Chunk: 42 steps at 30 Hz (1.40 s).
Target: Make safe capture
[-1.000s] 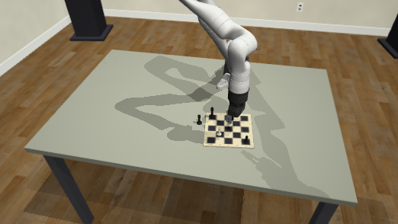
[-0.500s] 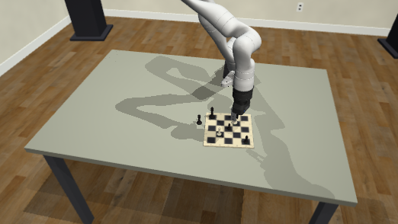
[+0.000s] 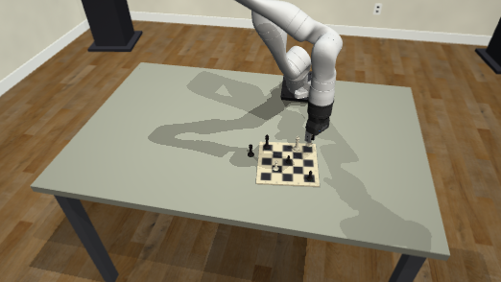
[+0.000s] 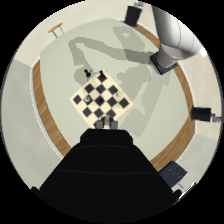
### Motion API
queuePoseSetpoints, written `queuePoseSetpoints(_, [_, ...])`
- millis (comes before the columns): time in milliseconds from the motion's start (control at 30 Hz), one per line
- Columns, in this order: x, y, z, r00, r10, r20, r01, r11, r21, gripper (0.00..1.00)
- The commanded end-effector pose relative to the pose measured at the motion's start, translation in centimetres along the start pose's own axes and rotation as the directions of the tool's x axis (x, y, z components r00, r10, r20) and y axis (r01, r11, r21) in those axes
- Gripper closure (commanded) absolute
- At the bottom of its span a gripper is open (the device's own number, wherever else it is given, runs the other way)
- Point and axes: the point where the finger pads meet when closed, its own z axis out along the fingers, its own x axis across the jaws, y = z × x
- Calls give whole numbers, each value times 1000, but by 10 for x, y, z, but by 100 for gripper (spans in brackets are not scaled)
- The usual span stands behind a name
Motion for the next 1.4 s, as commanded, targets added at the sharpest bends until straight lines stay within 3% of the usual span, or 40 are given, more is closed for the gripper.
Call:
queuePoseSetpoints(0, [8, -4, 2, 1000, 12, 2, -12, 1000, 12, 100])
queuePoseSetpoints(867, [15, -5, 5, 999, 33, 2, -33, 999, 13, 100])
queuePoseSetpoints(1067, [15, -5, 18, 999, 33, 2, -33, 999, 13, 100])
queuePoseSetpoints(1367, [15, -5, 55, 999, 33, 2, -33, 999, 13, 100])
